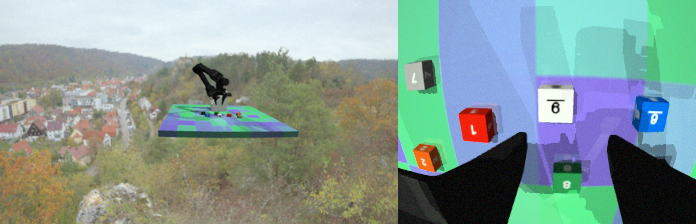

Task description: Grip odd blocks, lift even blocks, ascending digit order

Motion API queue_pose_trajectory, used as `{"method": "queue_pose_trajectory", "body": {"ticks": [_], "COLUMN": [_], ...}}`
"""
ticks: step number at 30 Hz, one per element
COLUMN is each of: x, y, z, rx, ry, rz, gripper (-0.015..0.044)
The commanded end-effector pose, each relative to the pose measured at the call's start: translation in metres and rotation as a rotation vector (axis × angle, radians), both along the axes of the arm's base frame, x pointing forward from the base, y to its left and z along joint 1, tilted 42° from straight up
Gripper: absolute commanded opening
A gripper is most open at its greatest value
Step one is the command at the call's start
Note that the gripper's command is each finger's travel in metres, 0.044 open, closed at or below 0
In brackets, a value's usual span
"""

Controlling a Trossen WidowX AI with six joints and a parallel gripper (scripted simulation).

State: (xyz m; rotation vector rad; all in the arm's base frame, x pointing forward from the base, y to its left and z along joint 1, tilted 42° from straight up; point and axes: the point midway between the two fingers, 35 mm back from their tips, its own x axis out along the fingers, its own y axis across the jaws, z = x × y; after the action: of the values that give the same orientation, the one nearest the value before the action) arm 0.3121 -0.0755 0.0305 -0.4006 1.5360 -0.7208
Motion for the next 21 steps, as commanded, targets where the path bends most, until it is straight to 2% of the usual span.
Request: {"method": "queue_pose_trajectory", "body": {"ticks": [1, 5, 21], "x": [-0.014, -0.015, -0.018], "y": [-0.031, -0.032, -0.048], "z": [-0.034, -0.036, -0.054], "rx": [-0.01, -0.01, -0.011], "ry": [0.035, 0.035, 0.036], "rz": [-0.01, -0.01, -0.01], "gripper": [0.0304, 0.04, 0.04]}}
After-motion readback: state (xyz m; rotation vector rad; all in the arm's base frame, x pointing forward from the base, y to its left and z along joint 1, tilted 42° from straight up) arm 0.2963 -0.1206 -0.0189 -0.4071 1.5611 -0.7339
